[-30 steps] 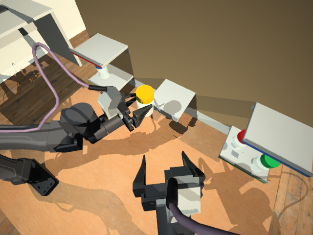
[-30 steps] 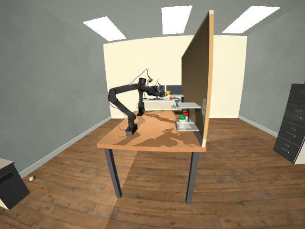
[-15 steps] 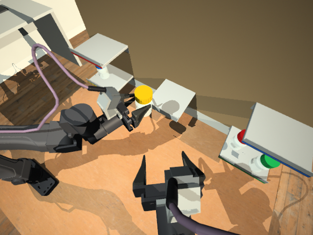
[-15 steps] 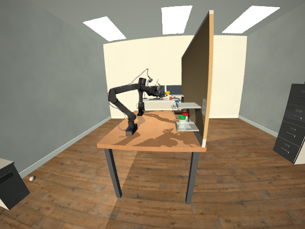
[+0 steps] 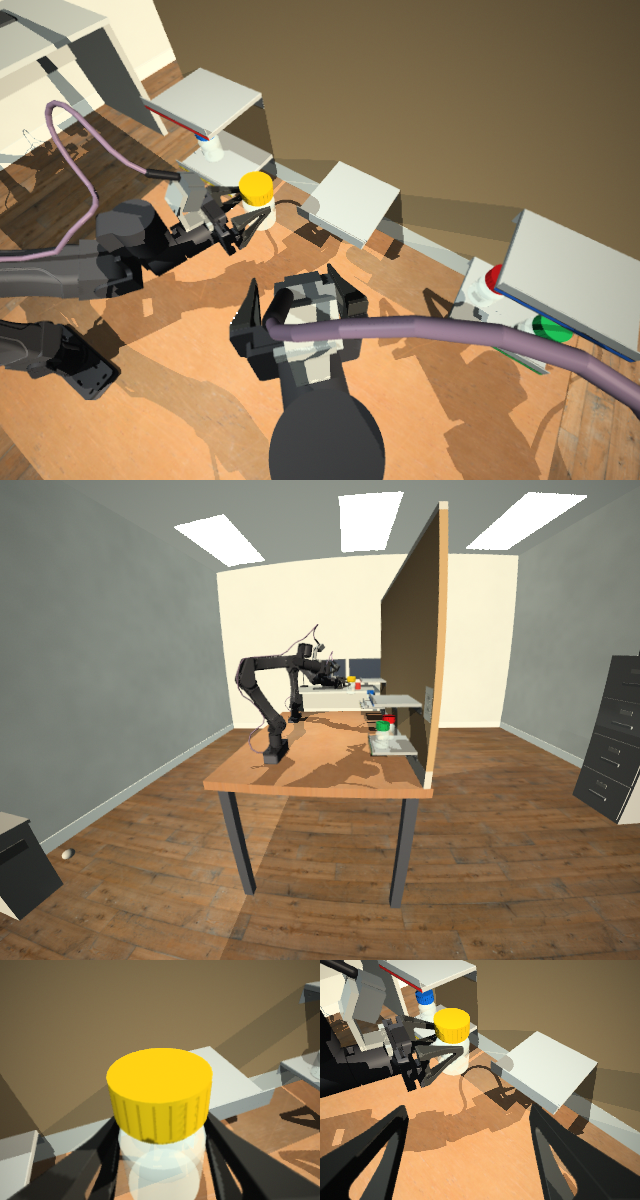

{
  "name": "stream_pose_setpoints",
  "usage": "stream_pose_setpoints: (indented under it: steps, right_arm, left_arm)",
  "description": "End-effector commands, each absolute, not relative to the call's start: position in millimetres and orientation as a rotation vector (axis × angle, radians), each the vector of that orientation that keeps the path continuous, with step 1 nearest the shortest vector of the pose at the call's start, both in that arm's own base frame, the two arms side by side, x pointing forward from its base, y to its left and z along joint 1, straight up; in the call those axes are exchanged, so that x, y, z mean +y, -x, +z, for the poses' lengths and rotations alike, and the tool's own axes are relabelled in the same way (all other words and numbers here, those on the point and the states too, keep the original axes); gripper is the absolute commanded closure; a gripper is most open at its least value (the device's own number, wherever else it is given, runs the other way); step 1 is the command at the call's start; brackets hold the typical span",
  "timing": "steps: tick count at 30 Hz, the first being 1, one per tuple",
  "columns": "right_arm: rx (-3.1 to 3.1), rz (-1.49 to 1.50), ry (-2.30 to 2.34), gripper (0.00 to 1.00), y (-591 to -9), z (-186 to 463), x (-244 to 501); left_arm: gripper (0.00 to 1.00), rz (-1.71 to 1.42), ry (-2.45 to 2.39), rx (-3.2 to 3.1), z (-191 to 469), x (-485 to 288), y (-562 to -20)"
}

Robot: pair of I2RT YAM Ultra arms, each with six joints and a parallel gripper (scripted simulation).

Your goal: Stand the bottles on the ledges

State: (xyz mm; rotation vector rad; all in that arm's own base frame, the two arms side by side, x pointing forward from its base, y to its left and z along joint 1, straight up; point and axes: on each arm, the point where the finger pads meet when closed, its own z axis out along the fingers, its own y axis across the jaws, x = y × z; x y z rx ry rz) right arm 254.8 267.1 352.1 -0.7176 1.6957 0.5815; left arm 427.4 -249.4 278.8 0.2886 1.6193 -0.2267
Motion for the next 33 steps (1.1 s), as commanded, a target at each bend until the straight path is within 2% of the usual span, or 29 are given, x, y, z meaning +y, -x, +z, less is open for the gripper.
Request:
stream_pose_setpoints:
  steps: [1,15,27,33]
  right_arm:
    - [1.615,0.625,0.712,0.11,-269.7,381.0,299.8]
    - [1.595,0.753,0.905,0.11,-271.2,326.7,450.7]
    - [1.62,0.749,0.933,0.11,-269.7,309.3,466.5]
    - [1.62,0.748,0.933,0.11,-270.0,309.3,466.3]
  left_arm:
    - [0.49,-0.329,-0.313,1.471,307.5,-230.5,-422.2]
    - [0.49,-0.26,-0.32,1.546,212.9,-75.3,-427.5]
    - [0.49,-0.213,-0.271,1.597,187.2,-28.4,-432.7]
    - [0.49,-0.156,-0.194,1.568,197.2,-20.8,-432.5]
